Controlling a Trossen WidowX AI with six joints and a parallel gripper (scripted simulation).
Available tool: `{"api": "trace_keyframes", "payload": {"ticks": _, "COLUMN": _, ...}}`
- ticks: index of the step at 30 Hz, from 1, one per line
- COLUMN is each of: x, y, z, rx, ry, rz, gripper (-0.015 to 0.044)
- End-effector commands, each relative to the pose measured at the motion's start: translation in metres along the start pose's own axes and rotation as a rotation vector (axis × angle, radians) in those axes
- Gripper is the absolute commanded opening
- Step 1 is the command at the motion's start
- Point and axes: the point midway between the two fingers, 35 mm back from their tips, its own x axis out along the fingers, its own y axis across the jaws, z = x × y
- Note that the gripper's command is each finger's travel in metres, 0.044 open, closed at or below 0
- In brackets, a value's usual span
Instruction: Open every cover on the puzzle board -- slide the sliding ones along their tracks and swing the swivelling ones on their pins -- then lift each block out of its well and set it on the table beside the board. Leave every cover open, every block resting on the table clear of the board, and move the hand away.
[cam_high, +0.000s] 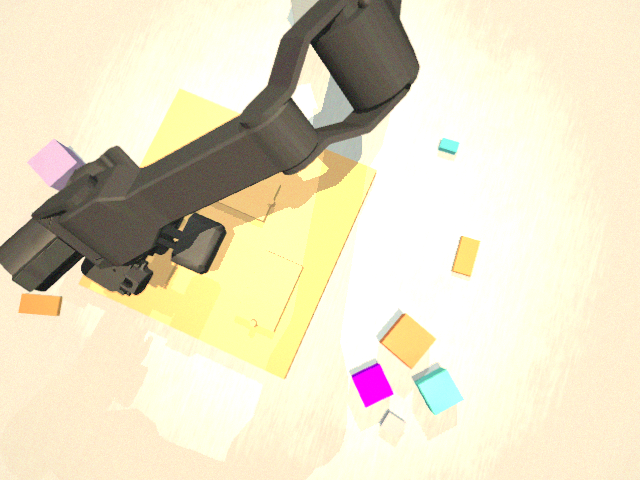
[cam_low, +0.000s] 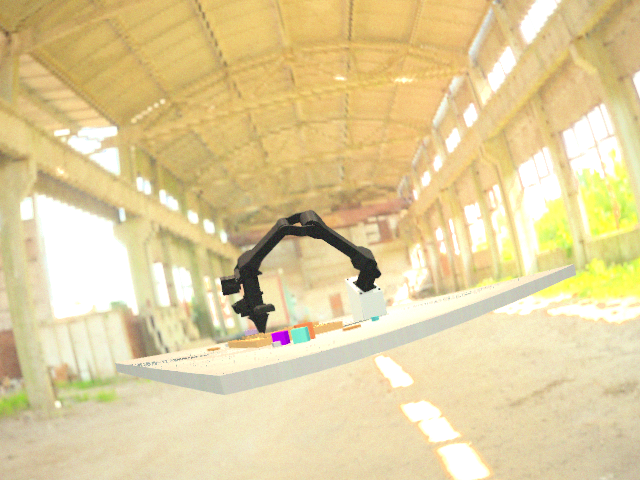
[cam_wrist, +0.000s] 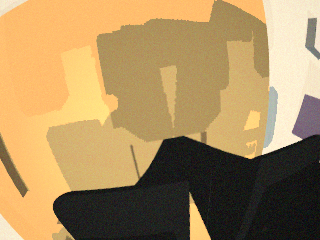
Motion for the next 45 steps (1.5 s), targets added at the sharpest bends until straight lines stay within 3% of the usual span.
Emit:
{"api": "trace_keyframes", "payload": {"ticks": 1, "x": 0.001, "y": 0.001, "z": 0.007, "rx": 0.002, "ry": -0.002, "rz": 0.002, "gripper": 0.0000}}
{"api": "trace_keyframes", "payload": {"ticks": 45, "x": -0.041, "y": 0.001, "z": 0.022, "rx": 0.002, "ry": -0.003, "rz": 0.000, "gripper": 0.0000}}
